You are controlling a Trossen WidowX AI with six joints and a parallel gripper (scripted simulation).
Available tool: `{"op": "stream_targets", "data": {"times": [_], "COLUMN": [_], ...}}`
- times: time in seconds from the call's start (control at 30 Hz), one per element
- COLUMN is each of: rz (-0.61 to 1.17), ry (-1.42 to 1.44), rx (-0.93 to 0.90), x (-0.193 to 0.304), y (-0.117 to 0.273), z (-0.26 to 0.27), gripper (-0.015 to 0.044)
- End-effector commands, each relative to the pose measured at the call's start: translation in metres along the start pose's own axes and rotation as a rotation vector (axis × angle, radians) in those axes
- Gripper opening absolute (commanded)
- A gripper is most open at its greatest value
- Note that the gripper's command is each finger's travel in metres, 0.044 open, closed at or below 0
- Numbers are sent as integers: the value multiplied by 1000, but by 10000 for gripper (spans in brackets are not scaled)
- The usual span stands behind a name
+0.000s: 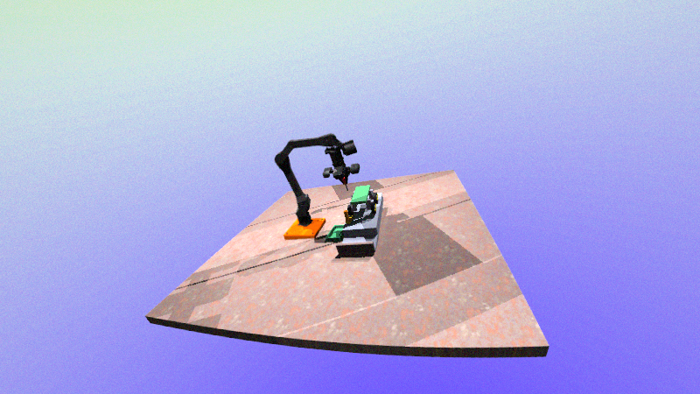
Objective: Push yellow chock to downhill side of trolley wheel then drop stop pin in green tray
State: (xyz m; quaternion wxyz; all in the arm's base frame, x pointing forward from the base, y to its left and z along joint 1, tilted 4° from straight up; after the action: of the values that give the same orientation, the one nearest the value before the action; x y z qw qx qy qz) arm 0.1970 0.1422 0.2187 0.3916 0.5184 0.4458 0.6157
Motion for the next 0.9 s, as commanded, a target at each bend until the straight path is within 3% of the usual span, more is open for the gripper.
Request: {"op": "stream_targets", "data": {"times": [0.0,0.87], "rz": [5,-5], "ry": [1,2], "rx": [-9,-9], "x": [-12,-108], "y": [3,13], "z": [-1,5], "gripper": [0,0]}}
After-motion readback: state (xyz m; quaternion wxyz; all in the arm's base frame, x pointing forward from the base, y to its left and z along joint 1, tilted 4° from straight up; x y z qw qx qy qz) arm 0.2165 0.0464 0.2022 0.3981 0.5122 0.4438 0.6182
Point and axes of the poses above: the point midway between the two fingers, 35 mm back from their tips, its own y axis back along the fingers, its own z axis across the jaws, x = y × z, the point moved 2 cm from there along y, back along the fingers, and after that the axes turned 2 degrees about -y, right-handed, at the moved point
